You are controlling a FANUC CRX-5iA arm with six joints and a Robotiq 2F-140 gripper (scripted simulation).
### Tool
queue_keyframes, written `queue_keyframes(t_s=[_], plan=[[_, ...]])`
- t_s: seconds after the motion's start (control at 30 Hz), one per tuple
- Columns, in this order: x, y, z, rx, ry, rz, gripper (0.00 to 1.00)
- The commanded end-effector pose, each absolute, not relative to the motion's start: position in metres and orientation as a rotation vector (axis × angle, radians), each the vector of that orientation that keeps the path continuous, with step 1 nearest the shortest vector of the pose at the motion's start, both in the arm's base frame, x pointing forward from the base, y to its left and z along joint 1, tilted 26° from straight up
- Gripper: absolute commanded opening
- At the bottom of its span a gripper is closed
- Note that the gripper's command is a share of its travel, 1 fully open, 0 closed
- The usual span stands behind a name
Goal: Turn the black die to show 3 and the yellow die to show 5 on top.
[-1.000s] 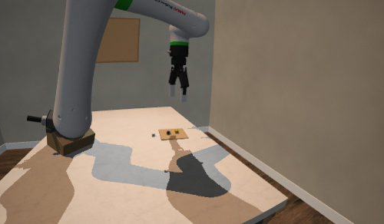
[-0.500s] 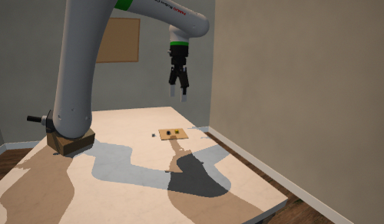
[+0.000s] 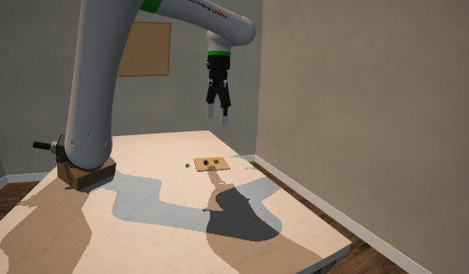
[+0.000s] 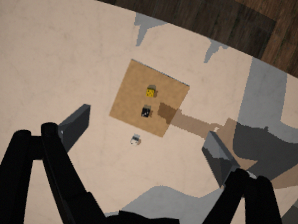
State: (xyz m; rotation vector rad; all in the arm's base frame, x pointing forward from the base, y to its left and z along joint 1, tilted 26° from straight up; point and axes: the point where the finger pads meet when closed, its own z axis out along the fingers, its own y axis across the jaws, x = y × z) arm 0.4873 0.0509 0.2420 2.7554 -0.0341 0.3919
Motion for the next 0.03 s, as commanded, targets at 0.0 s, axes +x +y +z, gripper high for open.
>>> queue_keyframes(t_s=[0.0], plan=[[0.4874,0.0510,0.2422,2.755,-0.034,0.392,1.00]])
